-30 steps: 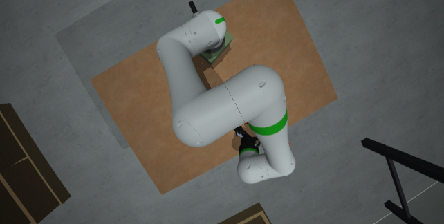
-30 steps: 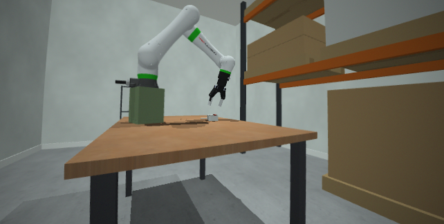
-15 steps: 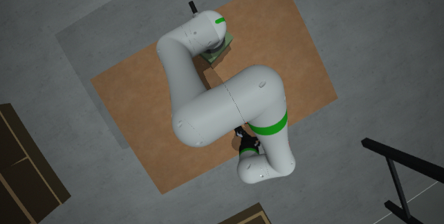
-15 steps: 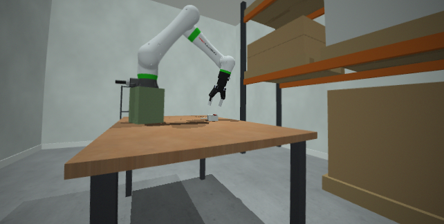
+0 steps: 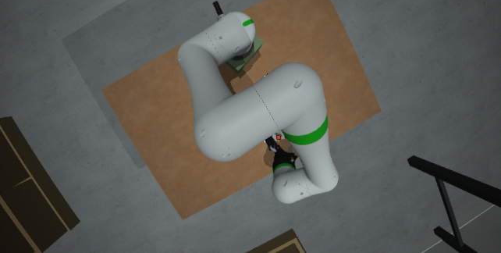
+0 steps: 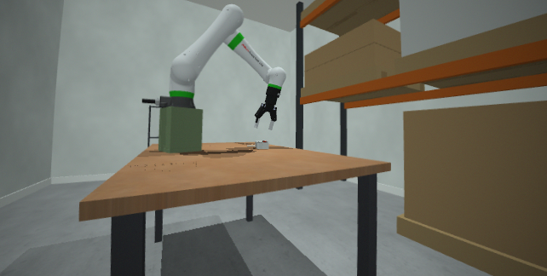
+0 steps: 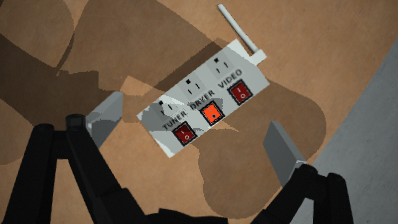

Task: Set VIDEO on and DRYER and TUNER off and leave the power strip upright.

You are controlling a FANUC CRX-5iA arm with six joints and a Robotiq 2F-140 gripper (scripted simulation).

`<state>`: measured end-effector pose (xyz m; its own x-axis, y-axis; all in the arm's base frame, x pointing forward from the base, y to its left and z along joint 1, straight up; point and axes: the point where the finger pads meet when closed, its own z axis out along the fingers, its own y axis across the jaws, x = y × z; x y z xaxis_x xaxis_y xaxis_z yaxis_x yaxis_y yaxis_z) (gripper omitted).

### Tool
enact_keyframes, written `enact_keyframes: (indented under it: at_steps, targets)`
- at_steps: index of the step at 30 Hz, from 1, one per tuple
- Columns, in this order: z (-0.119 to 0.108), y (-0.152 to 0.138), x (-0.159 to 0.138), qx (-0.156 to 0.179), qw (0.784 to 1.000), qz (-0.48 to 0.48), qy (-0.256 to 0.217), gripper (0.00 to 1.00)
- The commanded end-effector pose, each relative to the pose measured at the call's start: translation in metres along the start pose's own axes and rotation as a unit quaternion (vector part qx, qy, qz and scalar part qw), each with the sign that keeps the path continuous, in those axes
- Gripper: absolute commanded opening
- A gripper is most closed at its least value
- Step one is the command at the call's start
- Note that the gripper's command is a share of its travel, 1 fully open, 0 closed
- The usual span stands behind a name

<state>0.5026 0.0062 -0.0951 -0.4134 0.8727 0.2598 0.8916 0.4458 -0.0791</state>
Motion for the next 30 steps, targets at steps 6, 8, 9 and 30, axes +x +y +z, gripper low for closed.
enact_keyframes:
  at_steps: [6, 8, 9, 30]
  targets:
    - [-0.014, -0.009, 0.023, -0.015, 0.993, 0.096, -0.071, 1.00]
    - [-0.014, -0.009, 0.023, -0.015, 0.993, 0.096, -0.071, 1.00]
    - [-0.018, -0.011, 0.030, -0.024, 0.989, 0.120, -0.087, 1.00]
    - [-0.029, -0.016, 0.052, -0.066, 0.972, 0.189, -0.125, 1.00]
